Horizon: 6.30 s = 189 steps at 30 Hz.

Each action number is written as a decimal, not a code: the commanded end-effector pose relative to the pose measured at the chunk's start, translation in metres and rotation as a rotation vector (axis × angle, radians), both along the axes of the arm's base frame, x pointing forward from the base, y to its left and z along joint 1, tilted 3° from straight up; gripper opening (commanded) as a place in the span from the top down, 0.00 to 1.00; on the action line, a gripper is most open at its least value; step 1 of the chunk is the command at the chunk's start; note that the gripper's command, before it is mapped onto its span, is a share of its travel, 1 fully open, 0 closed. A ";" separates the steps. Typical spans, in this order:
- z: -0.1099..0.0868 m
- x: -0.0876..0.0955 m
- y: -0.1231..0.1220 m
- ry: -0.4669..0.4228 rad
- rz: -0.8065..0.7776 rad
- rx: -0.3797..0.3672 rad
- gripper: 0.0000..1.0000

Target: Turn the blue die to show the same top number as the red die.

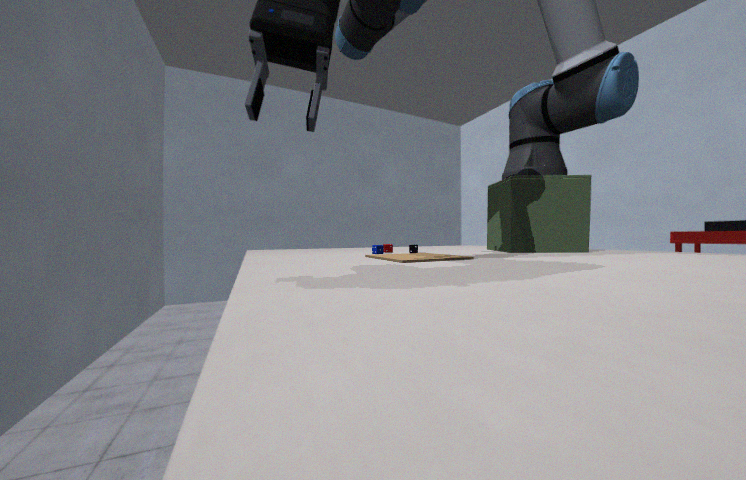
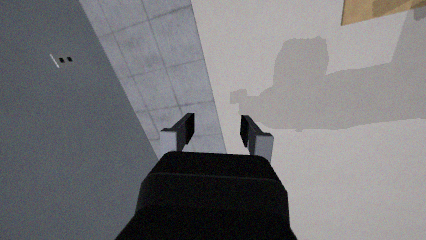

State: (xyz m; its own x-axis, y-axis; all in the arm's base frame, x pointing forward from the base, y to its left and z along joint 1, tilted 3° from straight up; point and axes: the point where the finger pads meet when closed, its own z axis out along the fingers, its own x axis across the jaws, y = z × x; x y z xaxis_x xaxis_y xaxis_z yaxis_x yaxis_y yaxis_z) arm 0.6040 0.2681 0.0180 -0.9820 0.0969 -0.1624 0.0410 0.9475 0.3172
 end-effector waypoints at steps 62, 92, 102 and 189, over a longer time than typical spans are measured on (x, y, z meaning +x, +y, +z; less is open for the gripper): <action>-0.038 -0.231 -0.346 0.263 -0.543 -0.190 0.00; -0.117 -0.230 -0.342 0.263 -0.543 -0.190 0.00; -0.140 -0.229 -0.341 0.263 -0.543 -0.190 0.00; -0.144 -0.188 -0.290 0.263 -0.543 -0.190 0.00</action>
State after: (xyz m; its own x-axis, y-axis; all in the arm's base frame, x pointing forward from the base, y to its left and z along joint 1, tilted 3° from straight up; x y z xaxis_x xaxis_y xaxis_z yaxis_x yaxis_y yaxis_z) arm 0.4156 -0.0214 -0.1267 -0.8106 0.5854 0.0157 0.5852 0.8087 0.0587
